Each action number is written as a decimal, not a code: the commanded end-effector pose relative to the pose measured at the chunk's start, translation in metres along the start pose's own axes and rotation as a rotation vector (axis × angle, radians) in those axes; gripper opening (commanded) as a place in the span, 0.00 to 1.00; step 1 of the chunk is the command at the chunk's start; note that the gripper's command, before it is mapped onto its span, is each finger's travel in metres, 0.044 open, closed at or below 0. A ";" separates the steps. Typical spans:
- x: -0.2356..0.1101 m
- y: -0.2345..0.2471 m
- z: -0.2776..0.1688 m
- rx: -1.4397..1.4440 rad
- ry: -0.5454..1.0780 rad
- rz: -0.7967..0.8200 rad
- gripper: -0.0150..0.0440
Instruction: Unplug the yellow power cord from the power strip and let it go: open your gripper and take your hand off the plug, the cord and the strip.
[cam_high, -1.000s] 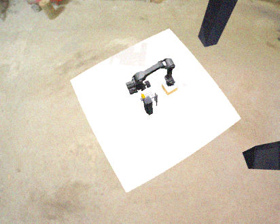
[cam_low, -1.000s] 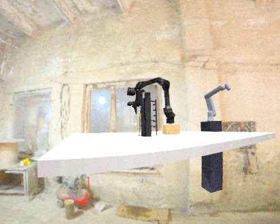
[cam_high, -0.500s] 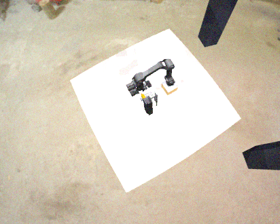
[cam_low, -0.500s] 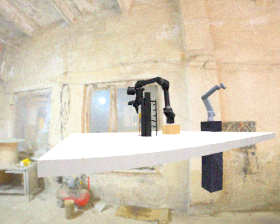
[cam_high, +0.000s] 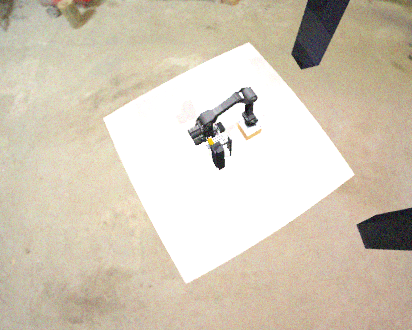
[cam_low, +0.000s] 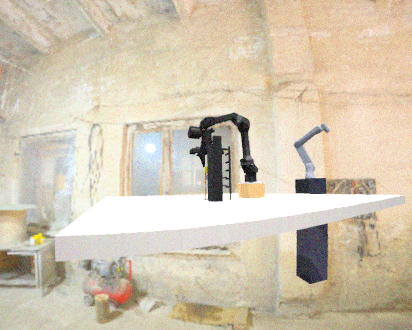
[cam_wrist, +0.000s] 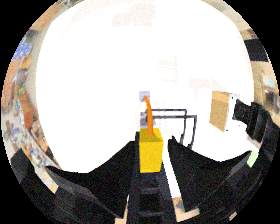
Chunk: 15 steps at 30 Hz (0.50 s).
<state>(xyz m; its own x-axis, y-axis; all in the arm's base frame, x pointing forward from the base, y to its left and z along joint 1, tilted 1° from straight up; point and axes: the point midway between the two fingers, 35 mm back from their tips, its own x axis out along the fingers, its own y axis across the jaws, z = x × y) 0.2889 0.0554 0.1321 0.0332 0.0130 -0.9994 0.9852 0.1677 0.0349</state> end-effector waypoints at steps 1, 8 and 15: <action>-0.001 0.000 -0.007 0.004 0.003 0.000 0.53; 0.001 0.000 -0.011 0.004 0.003 0.000 0.53; 0.010 0.000 -0.011 0.004 0.003 0.000 0.53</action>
<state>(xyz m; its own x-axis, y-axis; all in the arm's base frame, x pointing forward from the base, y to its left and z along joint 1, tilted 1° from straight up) 0.2879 0.0656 0.1276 0.0389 0.0153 -0.9991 0.9848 0.1689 0.0409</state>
